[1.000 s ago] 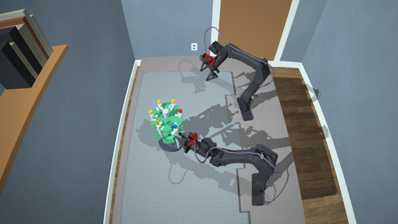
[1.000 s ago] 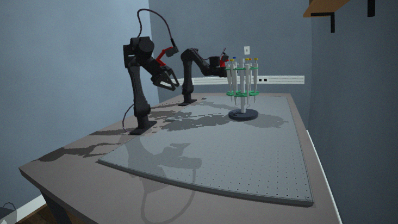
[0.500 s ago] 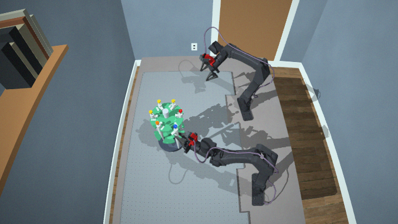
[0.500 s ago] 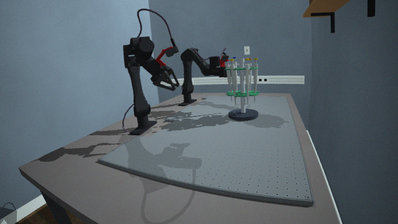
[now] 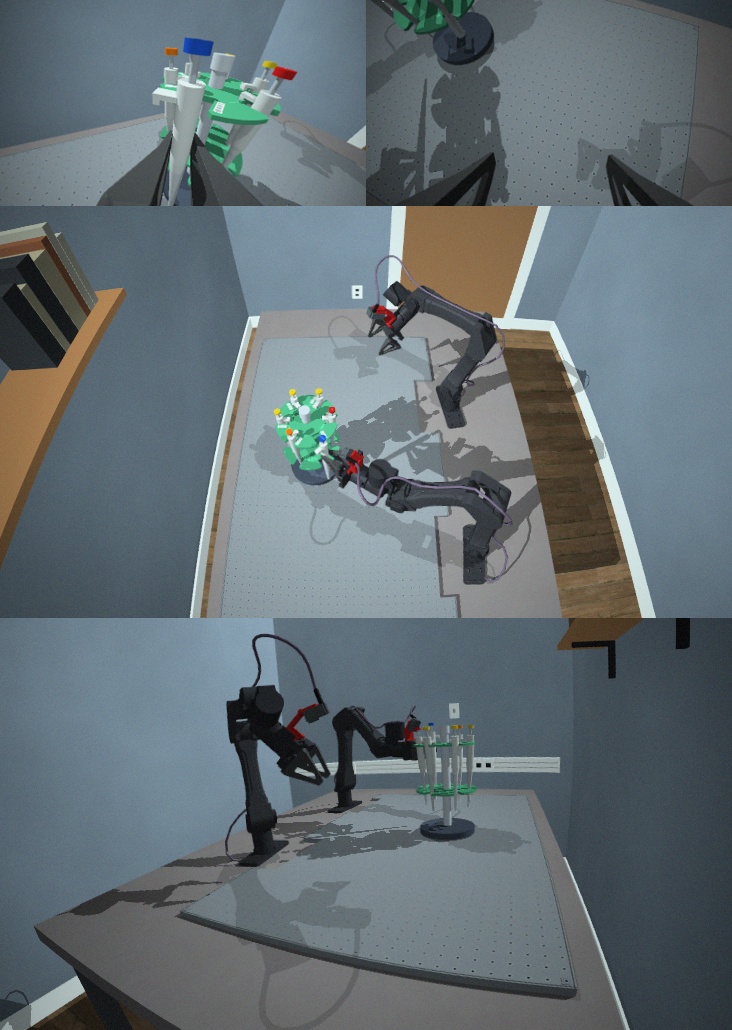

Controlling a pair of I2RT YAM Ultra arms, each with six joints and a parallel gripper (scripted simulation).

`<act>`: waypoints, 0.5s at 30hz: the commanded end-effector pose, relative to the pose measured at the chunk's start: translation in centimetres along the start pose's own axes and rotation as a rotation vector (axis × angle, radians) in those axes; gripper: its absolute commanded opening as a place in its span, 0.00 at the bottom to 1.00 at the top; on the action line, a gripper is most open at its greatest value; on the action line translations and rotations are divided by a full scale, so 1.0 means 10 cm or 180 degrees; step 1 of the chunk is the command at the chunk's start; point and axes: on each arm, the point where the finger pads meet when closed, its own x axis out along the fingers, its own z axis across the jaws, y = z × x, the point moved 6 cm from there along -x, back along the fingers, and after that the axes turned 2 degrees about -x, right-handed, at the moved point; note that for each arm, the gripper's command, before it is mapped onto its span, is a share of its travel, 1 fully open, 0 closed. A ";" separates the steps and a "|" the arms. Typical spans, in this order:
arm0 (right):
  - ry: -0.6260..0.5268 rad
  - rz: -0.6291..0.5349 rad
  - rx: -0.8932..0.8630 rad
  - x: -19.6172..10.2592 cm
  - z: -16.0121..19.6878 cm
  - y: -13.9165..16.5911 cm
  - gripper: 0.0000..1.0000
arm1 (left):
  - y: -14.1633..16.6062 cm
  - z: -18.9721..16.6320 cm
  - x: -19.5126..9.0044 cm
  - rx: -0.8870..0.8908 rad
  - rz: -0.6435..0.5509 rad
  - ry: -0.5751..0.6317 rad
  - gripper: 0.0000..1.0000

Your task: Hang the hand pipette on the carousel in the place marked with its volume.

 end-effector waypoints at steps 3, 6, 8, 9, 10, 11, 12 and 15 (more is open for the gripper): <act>0.0052 -0.0116 -0.0070 -0.06 -0.04 -0.09 1.00 | -0.25 -0.07 -0.04 0.0022 -0.0271 0.0028 0.12; 0.0052 -0.0116 -0.0070 -0.06 -0.04 -0.09 1.00 | -0.25 -0.07 -0.04 0.0022 -0.0271 0.0028 0.12; 0.0052 -0.0116 -0.0070 -0.06 -0.04 -0.09 1.00 | -0.25 -0.07 -0.04 0.0022 -0.0271 0.0028 0.12; 0.0052 -0.0116 -0.0070 -0.06 -0.04 -0.09 1.00 | -0.25 -0.07 -0.04 0.0022 -0.0271 0.0028 0.12; 0.0052 -0.0116 -0.0070 -0.06 -0.04 -0.09 1.00 | -0.34 -0.07 -0.01 0.0031 -0.0338 0.0023 0.12; 0.0052 -0.0116 -0.0070 -0.06 -0.04 -0.09 1.00 | -0.27 -0.08 0.03 0.0025 -0.0289 0.0021 0.12; 0.0052 -0.0116 -0.0070 -0.06 -0.04 -0.09 1.00 | -0.18 -0.07 0.07 0.0017 -0.0224 0.0019 0.12; 0.0052 -0.0116 -0.0070 -0.06 -0.04 -0.09 1.00 | -0.18 -0.10 0.11 0.0018 -0.0225 0.0019 0.12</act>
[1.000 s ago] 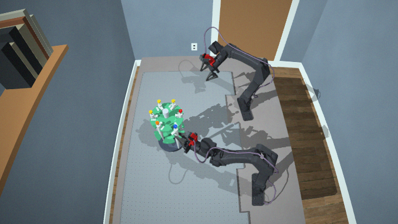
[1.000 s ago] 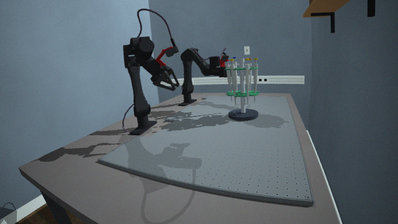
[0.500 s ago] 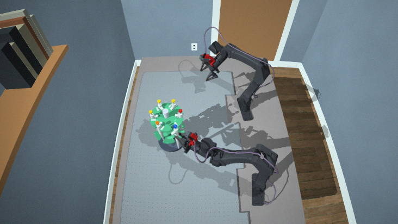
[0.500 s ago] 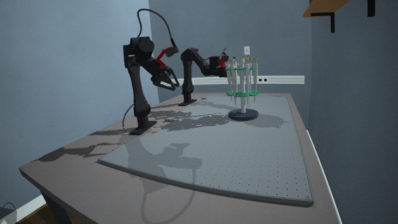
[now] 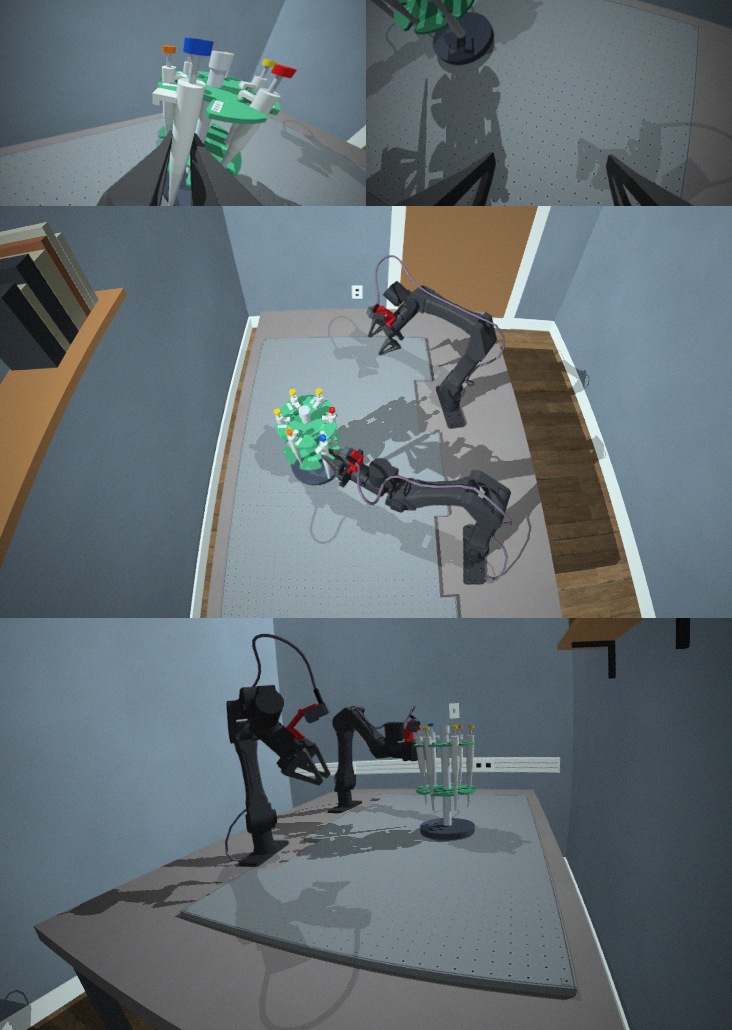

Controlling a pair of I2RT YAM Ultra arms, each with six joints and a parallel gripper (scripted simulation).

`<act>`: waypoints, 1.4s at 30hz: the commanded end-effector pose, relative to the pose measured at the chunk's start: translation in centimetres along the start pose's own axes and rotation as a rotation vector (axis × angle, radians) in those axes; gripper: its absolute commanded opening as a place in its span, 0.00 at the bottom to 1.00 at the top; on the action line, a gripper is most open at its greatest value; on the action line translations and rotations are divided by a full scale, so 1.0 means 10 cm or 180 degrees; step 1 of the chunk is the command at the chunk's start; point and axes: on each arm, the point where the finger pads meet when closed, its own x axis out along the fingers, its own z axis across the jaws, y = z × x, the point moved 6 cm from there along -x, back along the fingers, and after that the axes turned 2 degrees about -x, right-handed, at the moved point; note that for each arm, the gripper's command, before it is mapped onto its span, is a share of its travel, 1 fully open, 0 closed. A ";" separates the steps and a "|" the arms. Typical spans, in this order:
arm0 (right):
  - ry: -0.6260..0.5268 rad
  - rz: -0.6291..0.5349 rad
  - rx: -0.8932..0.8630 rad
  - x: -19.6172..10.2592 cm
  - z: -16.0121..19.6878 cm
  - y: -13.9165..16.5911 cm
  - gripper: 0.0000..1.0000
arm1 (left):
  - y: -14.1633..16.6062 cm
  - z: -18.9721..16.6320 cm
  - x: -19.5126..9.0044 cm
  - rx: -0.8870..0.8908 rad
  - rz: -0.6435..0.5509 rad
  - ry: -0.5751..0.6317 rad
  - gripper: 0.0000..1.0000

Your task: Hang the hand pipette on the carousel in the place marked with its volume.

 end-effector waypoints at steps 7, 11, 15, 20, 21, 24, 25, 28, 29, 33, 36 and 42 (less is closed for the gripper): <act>0.0052 -0.0116 -0.0070 -0.06 -0.04 -0.09 1.00 | -0.34 -0.11 0.10 0.0032 -0.0328 0.0022 0.12; 0.0052 -0.0116 -0.0070 -0.06 -0.04 -0.09 1.00 | -0.20 -0.13 0.19 0.0023 -0.0232 0.0018 0.12; 0.0052 -0.0116 -0.0070 -0.06 -0.04 -0.09 1.00 | -0.21 -0.14 0.21 0.0025 -0.0241 0.0019 0.12; 0.0052 -0.0116 -0.0070 -0.06 -0.04 -0.09 1.00 | -0.31 -0.14 0.17 0.0032 -0.0309 0.0021 0.12; 0.0052 -0.0116 -0.0070 -0.06 -0.04 -0.09 1.00 | -0.31 -0.14 0.17 0.0032 -0.0309 0.0021 0.12; 0.0052 -0.0116 -0.0070 -0.06 -0.04 -0.09 1.00 | -0.31 -0.14 0.17 0.0032 -0.0309 0.0021 0.12; 0.0052 -0.0116 -0.0070 -0.06 -0.04 -0.09 1.00 | -0.31 -0.14 0.17 0.0032 -0.0309 0.0021 0.12; 0.0052 -0.0116 -0.0070 -0.06 -0.04 -0.09 1.00 | -0.31 -0.14 0.17 0.0032 -0.0309 0.0021 0.12; 0.0052 -0.0116 -0.0070 -0.06 -0.04 -0.09 1.00 | -0.31 -0.14 0.17 0.0032 -0.0309 0.0021 0.12; 0.0052 -0.0116 -0.0070 -0.06 -0.04 -0.09 1.00 | -0.31 -0.14 0.17 0.0032 -0.0309 0.0021 0.12; 0.0052 -0.0116 -0.0070 -0.06 -0.04 -0.09 1.00 | -0.31 -0.14 0.17 0.0032 -0.0309 0.0021 0.12; 0.0052 -0.0116 -0.0070 -0.06 -0.04 -0.09 1.00 | -0.31 -0.14 0.17 0.0032 -0.0309 0.0021 0.12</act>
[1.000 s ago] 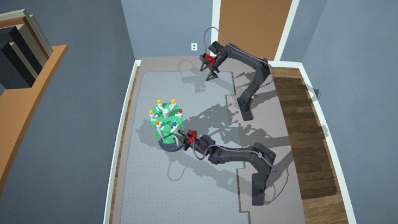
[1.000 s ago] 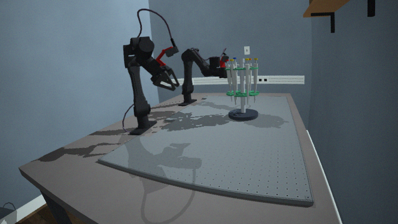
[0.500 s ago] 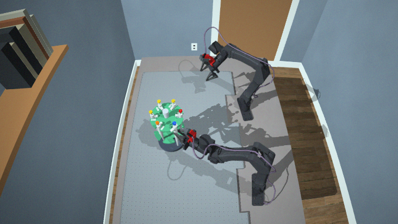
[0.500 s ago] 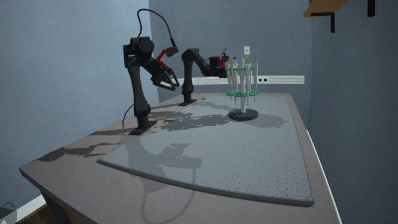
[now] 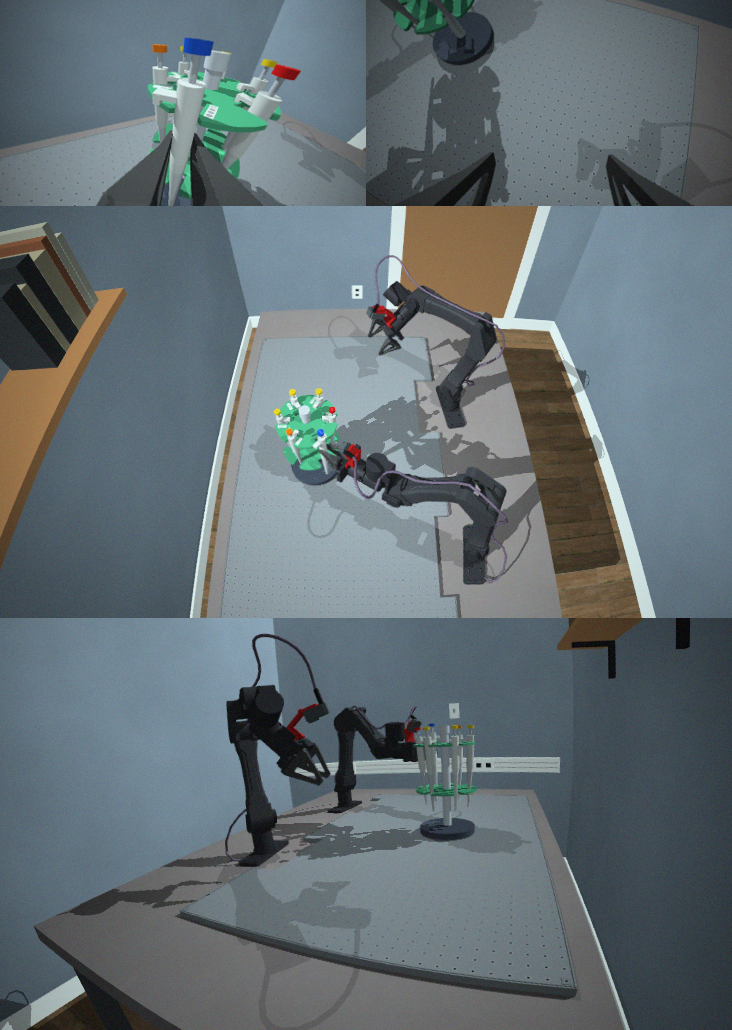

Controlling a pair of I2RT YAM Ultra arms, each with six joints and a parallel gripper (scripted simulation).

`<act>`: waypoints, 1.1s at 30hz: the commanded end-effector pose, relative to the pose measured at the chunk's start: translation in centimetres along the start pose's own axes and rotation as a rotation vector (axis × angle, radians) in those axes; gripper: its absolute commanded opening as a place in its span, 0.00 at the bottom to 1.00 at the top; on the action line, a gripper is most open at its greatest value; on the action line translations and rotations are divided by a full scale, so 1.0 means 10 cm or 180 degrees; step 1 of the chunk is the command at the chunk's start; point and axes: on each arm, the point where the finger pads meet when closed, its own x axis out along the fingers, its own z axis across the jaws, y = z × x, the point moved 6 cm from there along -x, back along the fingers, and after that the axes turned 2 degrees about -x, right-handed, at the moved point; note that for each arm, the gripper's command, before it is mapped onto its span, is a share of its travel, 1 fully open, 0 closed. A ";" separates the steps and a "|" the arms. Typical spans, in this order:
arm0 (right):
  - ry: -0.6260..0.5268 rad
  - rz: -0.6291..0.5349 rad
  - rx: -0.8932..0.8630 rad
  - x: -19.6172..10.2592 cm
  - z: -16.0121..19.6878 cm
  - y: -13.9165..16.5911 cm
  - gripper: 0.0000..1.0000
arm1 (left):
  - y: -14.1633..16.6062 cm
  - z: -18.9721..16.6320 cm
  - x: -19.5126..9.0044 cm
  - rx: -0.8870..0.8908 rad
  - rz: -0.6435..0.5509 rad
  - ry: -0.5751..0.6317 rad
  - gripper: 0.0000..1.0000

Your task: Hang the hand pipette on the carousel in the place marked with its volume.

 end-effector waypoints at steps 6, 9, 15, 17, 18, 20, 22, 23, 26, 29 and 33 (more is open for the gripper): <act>0.0052 -0.0116 -0.0070 -0.06 -0.04 -0.09 1.00 | -0.32 -0.04 0.03 0.0031 -0.0303 0.0016 0.12; 0.0052 -0.0116 -0.0070 -0.06 -0.04 -0.09 1.00 | -0.32 -0.04 0.03 0.0031 -0.0303 0.0016 0.12; 0.0052 -0.0116 -0.0070 -0.06 -0.04 -0.09 1.00 | -0.32 -0.04 0.03 0.0031 -0.0303 0.0016 0.12; 0.0052 -0.0116 -0.0070 -0.06 -0.04 -0.09 1.00 | -0.32 -0.04 0.03 0.0031 -0.0303 0.0016 0.12; 0.0052 -0.0116 -0.0070 -0.06 -0.04 -0.09 1.00 | -0.32 -0.04 0.03 0.0031 -0.0303 0.0016 0.12; 0.0052 -0.0116 -0.0070 -0.06 -0.04 -0.09 1.00 | -0.29 -0.03 0.06 0.0028 -0.0269 0.0014 0.12; 0.0052 -0.0116 -0.0070 -0.06 -0.04 -0.09 1.00 | -0.23 0.00 0.10 0.0023 -0.0209 0.0010 0.12; 0.0052 -0.0116 -0.0070 -0.06 -0.04 -0.09 1.00 | -0.22 0.01 0.10 0.0019 -0.0177 0.0008 0.12; 0.0052 -0.0116 -0.0070 -0.06 -0.04 -0.09 1.00 | -0.36 0.00 0.06 0.0033 -0.0297 0.0012 0.12; 0.0052 -0.0116 -0.0070 -0.06 -0.04 -0.09 1.00 | -0.35 0.00 0.06 0.0033 -0.0296 0.0012 0.12; 0.0052 -0.0116 -0.0070 -0.06 -0.04 -0.09 1.00 | -0.35 0.00 0.06 0.0033 -0.0296 0.0012 0.12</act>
